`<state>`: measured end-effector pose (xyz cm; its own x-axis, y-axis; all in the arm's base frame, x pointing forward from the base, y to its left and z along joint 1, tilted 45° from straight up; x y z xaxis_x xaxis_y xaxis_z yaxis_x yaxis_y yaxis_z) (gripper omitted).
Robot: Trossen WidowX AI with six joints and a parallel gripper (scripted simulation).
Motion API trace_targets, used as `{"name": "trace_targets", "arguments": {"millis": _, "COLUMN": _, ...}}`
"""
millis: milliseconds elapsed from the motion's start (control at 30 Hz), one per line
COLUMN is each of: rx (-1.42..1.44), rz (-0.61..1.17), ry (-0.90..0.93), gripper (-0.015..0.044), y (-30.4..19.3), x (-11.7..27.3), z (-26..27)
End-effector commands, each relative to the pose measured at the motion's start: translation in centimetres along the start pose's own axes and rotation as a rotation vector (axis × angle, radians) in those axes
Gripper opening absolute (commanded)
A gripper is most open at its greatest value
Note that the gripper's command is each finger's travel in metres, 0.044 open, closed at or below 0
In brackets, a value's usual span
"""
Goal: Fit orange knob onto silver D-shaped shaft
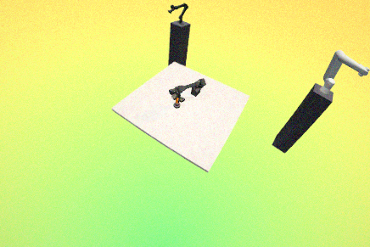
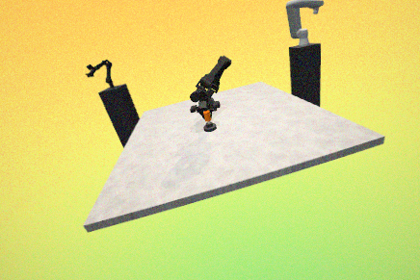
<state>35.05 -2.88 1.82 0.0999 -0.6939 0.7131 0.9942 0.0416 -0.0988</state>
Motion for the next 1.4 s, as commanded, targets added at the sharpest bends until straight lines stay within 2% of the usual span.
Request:
{"name": "trace_targets", "arguments": {"millis": 0, "rx": -0.039, "rz": -0.001, "ry": 0.000, "gripper": 0.0000, "y": 0.08, "x": -0.06, "z": 0.09}}
{"name": "trace_targets", "arguments": {"millis": 1367, "rx": -0.094, "rz": -0.001, "ry": 0.000, "gripper": 0.0000, "y": -0.03, "x": -0.71, "z": 0.03}}
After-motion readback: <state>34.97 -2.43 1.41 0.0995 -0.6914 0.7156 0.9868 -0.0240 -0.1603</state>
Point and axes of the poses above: the point midway between the two fingers, 35 mm back from their tips, its own x axis back along the fingers, its own z axis across the jaws, y = z × x, the point moved 8 cm from there along x, back along the fingers, and after that the axes turned 1 degree about x, right-handed, at the moved point
